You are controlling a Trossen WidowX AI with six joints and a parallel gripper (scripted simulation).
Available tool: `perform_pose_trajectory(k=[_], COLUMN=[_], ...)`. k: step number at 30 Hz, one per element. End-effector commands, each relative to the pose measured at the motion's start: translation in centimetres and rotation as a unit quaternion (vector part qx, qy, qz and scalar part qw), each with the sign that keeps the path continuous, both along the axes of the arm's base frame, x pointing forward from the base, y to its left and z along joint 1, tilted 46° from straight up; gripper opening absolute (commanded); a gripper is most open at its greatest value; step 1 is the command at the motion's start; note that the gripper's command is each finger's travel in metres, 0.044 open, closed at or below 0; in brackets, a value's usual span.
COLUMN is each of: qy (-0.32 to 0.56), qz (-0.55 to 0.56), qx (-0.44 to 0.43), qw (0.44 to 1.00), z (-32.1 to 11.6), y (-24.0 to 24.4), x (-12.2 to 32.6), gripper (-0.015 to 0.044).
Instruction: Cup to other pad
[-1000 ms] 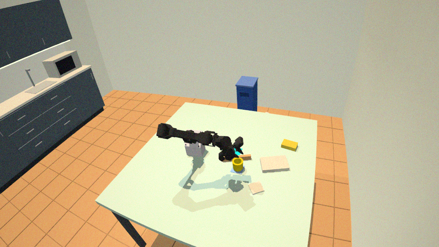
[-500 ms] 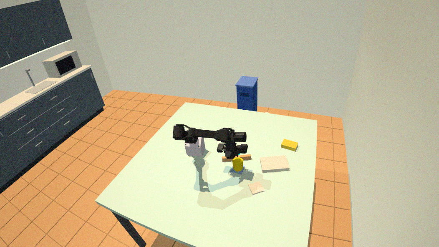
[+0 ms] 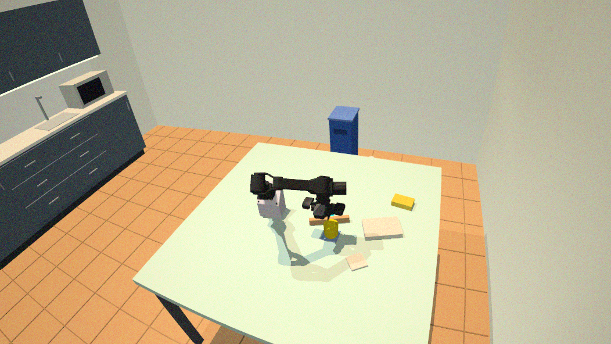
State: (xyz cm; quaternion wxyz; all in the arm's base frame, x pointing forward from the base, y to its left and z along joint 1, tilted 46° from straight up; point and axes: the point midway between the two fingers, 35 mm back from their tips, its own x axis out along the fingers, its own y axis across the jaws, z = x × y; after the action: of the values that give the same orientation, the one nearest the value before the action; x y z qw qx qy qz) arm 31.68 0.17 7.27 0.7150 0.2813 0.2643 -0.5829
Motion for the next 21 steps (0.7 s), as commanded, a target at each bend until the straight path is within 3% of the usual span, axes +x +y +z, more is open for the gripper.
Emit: perform_pose_trajectory(k=[1,21], qy=[-0.003,-0.003], qz=[-0.003,-0.003], qx=[-0.003,-0.003], qw=[1.0,1.0], z=[-0.3,-2.6], y=[-0.4,-2.6], x=[0.2,0.9], gripper=[0.0166,0.0166])
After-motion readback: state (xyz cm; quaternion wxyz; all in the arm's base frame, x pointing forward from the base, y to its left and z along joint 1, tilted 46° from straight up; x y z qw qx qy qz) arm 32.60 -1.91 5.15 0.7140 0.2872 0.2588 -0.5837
